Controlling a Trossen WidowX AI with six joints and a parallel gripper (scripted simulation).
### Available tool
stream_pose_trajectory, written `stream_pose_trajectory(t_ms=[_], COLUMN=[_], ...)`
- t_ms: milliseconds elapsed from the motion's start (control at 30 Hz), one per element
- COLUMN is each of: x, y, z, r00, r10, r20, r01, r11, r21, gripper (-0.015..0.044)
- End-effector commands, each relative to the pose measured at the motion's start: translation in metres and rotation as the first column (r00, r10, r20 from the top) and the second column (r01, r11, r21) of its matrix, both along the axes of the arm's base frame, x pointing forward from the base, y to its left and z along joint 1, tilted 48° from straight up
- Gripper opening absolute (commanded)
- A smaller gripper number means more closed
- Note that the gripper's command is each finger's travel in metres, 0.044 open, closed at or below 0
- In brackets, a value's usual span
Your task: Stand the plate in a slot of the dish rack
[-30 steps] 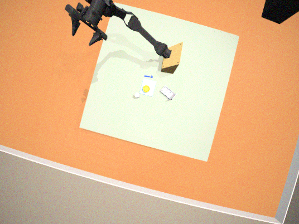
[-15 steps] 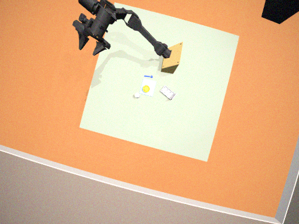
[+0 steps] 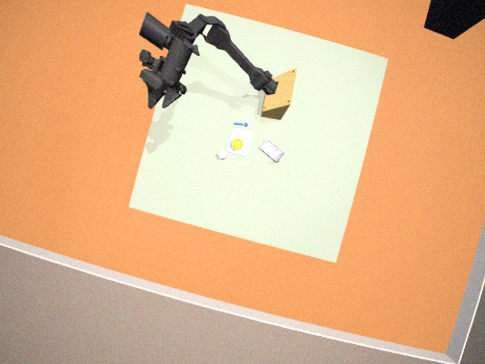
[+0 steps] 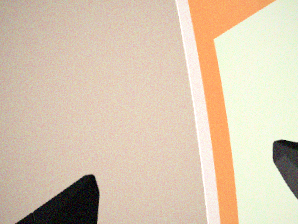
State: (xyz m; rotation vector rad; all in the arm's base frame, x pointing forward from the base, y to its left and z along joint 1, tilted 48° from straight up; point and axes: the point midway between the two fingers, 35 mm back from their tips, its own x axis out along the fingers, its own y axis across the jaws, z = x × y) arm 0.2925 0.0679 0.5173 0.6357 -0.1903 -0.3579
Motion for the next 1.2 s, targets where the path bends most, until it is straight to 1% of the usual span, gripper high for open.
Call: stream_pose_trajectory(t_ms=[0,300,567,867,1167], x=[0.023,0.057,0.078,0.089,0.086], y=[0.008,0.011,0.003,-0.015,-0.040], z=[-0.032,-0.095,-0.155,-0.222,-0.286], r00=[0.993,0.939,0.844,0.684,0.475], r10=[-0.021,-0.088,-0.169,-0.274,-0.374], r20=[-0.117,-0.332,-0.509,-0.676,-0.797], r01=[0.007,-0.019,-0.086,-0.200,-0.340], r11=[0.993,0.951,0.894,0.821,0.757], r21=[-0.117,-0.307,-0.440,-0.534,-0.558], gripper=[0.0400,0.0400,0.0400,0.0400,0.0400])
